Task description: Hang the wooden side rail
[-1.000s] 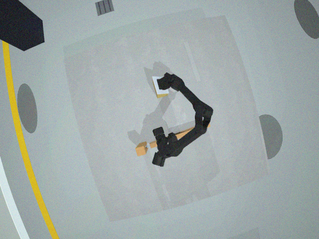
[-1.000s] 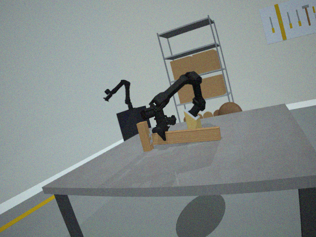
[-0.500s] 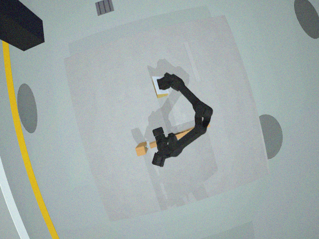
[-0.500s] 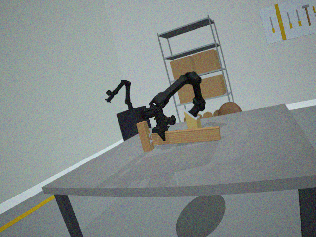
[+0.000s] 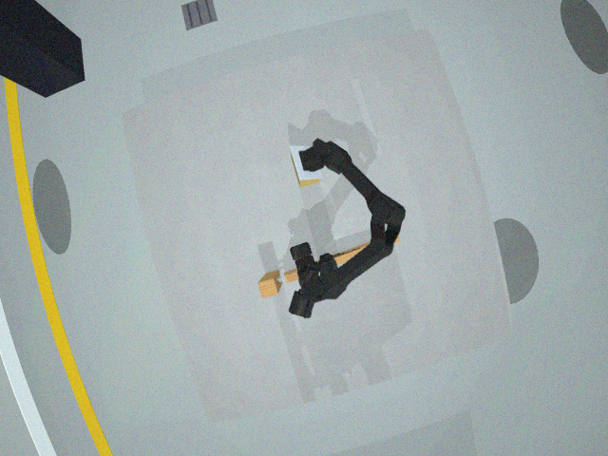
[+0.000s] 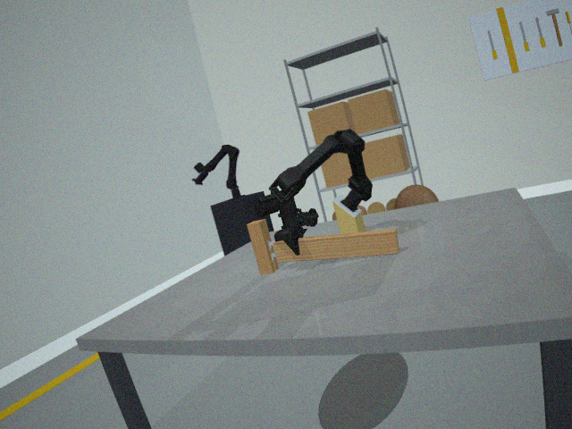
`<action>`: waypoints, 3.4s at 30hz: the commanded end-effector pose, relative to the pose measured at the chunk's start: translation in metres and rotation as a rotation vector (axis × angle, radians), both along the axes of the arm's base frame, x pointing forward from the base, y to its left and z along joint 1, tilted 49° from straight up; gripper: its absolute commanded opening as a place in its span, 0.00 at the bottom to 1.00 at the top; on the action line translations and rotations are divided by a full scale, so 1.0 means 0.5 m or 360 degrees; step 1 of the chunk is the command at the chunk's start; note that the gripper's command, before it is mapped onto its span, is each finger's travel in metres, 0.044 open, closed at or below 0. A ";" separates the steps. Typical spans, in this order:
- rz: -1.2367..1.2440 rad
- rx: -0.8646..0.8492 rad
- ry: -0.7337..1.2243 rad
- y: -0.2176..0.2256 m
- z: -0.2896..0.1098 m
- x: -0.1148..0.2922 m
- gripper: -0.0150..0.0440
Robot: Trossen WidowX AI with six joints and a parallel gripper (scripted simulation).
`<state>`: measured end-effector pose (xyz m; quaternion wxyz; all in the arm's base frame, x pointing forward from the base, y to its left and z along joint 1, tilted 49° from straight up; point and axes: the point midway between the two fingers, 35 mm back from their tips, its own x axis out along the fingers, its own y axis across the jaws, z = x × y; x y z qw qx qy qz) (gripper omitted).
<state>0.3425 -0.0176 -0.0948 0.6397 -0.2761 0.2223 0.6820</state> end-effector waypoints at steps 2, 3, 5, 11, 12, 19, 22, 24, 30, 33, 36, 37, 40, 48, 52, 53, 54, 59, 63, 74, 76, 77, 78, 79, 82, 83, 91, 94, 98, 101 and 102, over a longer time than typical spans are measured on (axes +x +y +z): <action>-0.0007 -0.0007 -0.0019 -0.009 0.000 0.005 0.25; -0.0007 -0.0008 -0.0019 -0.009 0.000 0.005 0.25; -0.0007 -0.0008 -0.0019 -0.009 0.000 0.005 0.25; -0.0007 -0.0008 -0.0019 -0.011 0.000 0.006 0.25; -0.0007 -0.0008 -0.0019 -0.011 -0.001 0.006 0.25; -0.0007 -0.0008 -0.0019 -0.013 -0.001 0.006 0.25; -0.0007 -0.0008 -0.0019 -0.014 -0.001 0.005 0.25; -0.0007 -0.0008 -0.0019 -0.014 -0.001 0.005 0.25; -0.0007 -0.0008 -0.0019 -0.014 -0.003 0.004 0.25; -0.0007 -0.0008 -0.0019 -0.014 -0.004 0.004 0.25; -0.0007 -0.0008 -0.0019 -0.013 -0.005 0.004 0.25; -0.0007 -0.0008 -0.0019 -0.013 -0.005 0.005 0.25; -0.0007 -0.0008 -0.0019 -0.014 -0.006 0.005 0.25; -0.0007 -0.0008 -0.0019 -0.015 -0.006 0.006 0.25; -0.0007 -0.0008 -0.0019 -0.016 -0.006 0.007 0.25; -0.0007 -0.0008 -0.0019 -0.017 -0.006 0.007 0.25; -0.0007 -0.0008 -0.0019 -0.017 -0.006 0.007 0.25; -0.0007 -0.0008 -0.0019 -0.019 -0.006 0.006 0.25; -0.0007 -0.0008 -0.0019 -0.019 -0.007 0.005 0.25; -0.0007 -0.0008 -0.0019 -0.019 -0.011 0.005 0.25; -0.0007 -0.0008 -0.0019 -0.019 -0.011 0.005 0.25; -0.0007 -0.0008 -0.0019 -0.019 -0.011 0.005 0.25; -0.0007 -0.0008 -0.0019 -0.019 -0.011 0.006 0.25; -0.0007 -0.0008 -0.0019 -0.019 -0.011 0.006 0.25; -0.0007 -0.0008 -0.0019 -0.020 -0.011 0.006 0.25; -0.0007 -0.0008 -0.0019 -0.020 -0.011 0.006 0.25; -0.0007 -0.0008 -0.0019 -0.022 -0.011 0.007 0.25; -0.0007 -0.0008 -0.0019 -0.023 -0.011 0.006 0.25; -0.0007 -0.0008 -0.0019 -0.024 -0.012 0.006 0.25; -0.0007 -0.0008 -0.0019 -0.024 -0.013 0.005 0.25; -0.0007 -0.0008 -0.0019 -0.024 -0.013 0.005 0.25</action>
